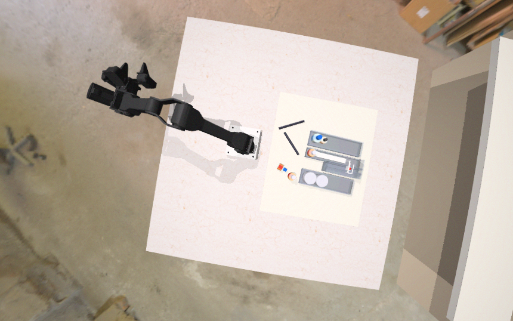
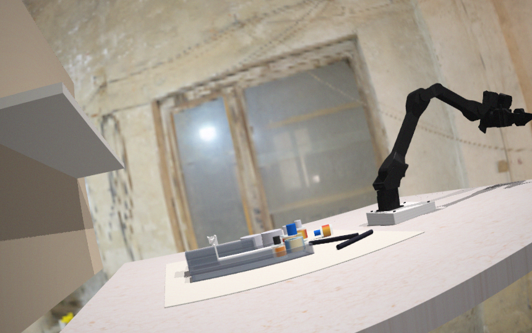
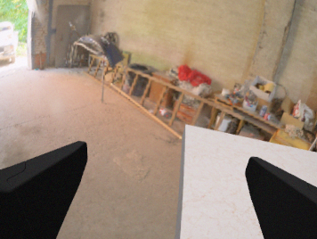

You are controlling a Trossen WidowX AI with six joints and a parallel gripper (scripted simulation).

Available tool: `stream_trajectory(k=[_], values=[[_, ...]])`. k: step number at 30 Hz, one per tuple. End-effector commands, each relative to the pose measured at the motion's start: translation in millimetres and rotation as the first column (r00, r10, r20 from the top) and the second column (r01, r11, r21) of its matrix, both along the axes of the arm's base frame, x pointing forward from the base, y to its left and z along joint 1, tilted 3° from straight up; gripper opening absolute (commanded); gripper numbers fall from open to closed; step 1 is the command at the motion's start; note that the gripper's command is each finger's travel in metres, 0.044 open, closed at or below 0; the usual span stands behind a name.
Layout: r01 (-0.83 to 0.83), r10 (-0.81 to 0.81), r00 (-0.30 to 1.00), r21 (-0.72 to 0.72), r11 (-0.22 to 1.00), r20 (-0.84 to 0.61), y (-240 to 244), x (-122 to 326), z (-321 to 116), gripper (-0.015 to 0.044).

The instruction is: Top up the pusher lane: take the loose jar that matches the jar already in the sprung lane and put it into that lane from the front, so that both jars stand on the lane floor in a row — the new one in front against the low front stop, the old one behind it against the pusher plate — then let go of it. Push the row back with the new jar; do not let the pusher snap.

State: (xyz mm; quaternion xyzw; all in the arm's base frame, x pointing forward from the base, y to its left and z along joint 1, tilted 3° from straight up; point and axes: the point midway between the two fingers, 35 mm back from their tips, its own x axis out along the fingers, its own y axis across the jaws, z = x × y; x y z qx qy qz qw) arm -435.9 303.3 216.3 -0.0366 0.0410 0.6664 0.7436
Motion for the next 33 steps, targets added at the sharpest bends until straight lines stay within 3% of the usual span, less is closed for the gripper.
stream_trajectory(k=[1, 9, 19, 26, 33], values=[[0.004, -0.004, 1.0, -0.002, 1.0, 0.003, 3, 2, 0, 0.0426], [0.164, -0.153, 0.981, -0.083, 0.983, 0.122, 97, 90, -8, 0.044], [0.398, -0.335, 0.902, -0.223, 0.89, 0.274, 186, 256, -22, 0.044], [0.54, -0.433, 0.831, -0.324, 0.777, 0.349, 204, 386, -28, 0.044], [0.653, -0.51, 0.757, -0.435, 0.62, 0.409, 187, 516, -40, 0.044]])
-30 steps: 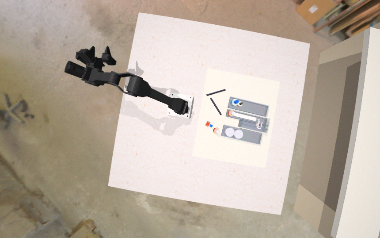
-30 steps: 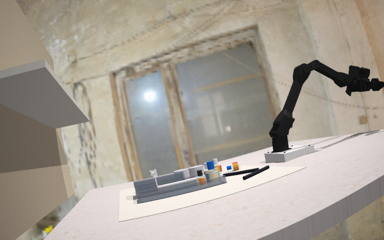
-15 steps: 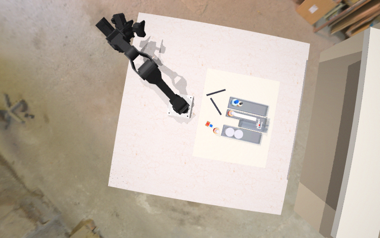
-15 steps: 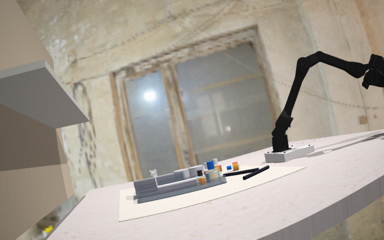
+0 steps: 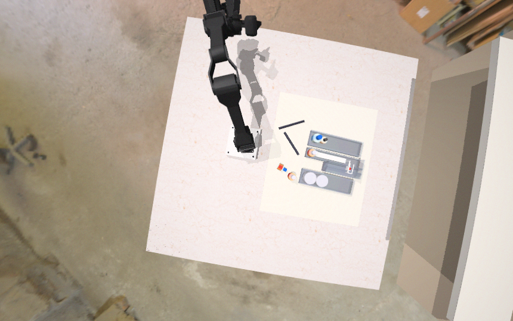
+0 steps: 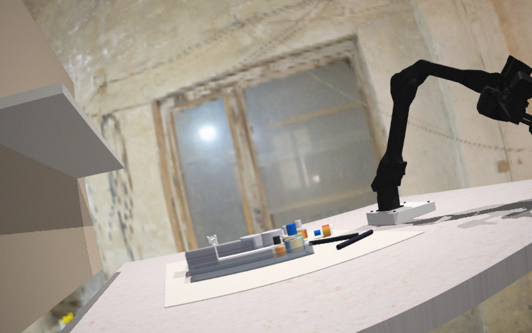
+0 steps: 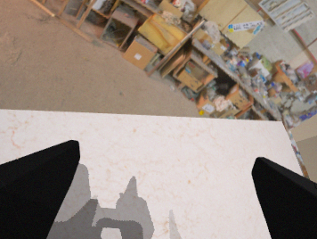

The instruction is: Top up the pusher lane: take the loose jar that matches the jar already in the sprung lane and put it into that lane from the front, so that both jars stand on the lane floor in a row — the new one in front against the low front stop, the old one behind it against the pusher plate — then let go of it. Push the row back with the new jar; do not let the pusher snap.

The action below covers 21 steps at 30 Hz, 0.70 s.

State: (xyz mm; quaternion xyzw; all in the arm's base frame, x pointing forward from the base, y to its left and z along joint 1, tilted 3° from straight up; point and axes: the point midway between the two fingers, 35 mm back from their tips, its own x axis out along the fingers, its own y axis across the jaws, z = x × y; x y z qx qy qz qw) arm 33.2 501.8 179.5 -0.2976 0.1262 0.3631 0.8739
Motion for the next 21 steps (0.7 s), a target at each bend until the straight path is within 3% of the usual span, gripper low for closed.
stream_trajectory(k=[1, 12, 21], values=[[0.082, -0.083, 0.996, -0.078, 0.994, -0.011, -17, 65, -5, 0.044], [0.331, -0.368, 0.925, -0.284, 0.9, -0.091, -124, 238, -25, 0.044], [0.478, -0.594, 0.78, -0.426, 0.768, -0.196, -262, 328, -42, 0.044]])
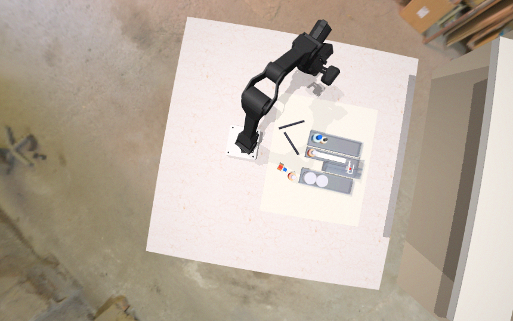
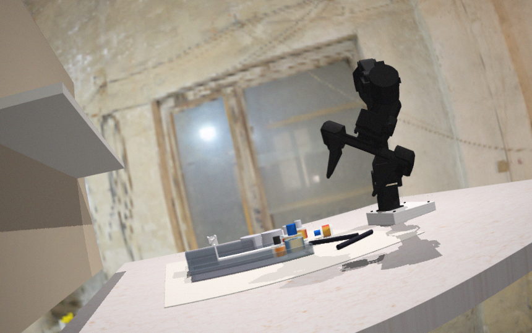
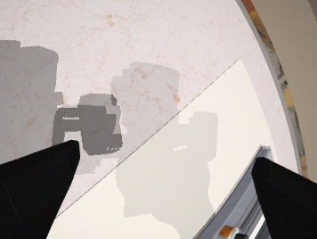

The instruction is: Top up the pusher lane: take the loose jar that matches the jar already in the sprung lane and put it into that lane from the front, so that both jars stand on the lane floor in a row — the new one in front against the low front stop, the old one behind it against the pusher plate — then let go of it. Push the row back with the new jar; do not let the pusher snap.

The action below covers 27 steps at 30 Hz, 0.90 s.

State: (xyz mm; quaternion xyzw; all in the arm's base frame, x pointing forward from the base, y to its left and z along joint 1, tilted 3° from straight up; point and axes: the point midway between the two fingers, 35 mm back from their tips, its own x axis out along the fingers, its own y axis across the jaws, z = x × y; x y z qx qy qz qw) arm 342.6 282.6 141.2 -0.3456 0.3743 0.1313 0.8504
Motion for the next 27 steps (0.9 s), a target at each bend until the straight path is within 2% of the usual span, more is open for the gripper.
stream_trajectory(k=[1, 6, 12, 20, 27], values=[[0.092, -0.094, 0.993, -0.029, 0.995, -0.076, -60, 25, -6, 0.044], [0.222, -0.229, 0.955, -0.059, 0.973, -0.186, -148, 43, -16, 0.044], [0.412, -0.41, 0.856, -0.064, 0.909, -0.315, -255, 35, -22, 0.044], [0.611, -0.544, 0.664, -0.047, 0.79, -0.514, -367, -14, -35, 0.044], [0.771, -0.571, 0.482, 0.011, 0.637, -0.665, -434, -81, -41, 0.044]])
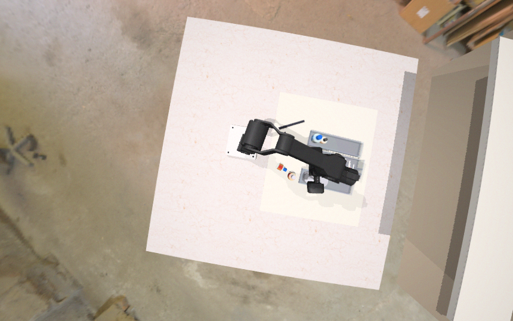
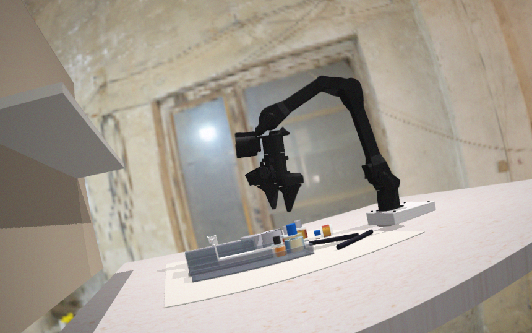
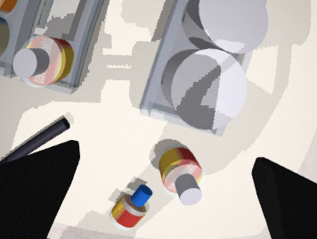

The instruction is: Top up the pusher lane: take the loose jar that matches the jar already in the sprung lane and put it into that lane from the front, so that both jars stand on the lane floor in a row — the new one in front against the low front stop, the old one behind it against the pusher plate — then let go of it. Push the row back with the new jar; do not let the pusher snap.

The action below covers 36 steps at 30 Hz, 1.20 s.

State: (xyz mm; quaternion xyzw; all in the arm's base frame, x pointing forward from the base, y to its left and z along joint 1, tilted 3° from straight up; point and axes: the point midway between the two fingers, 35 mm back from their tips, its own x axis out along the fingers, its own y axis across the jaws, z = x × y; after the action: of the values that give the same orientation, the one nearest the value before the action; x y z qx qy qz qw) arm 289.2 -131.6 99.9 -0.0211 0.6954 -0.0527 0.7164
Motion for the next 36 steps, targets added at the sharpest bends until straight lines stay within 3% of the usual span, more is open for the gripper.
stream_trajectory(k=[1, 4, 36], values=[[0.114, -0.111, 0.993, 0.094, 0.989, -0.035, -27, -39, 0, 0.044], [0.164, -0.159, 0.986, 0.132, 0.978, -0.048, -36, -56, 0, 0.044], [0.164, -0.159, 0.986, 0.132, 0.978, -0.048, -34, -60, -69, 0.044]])
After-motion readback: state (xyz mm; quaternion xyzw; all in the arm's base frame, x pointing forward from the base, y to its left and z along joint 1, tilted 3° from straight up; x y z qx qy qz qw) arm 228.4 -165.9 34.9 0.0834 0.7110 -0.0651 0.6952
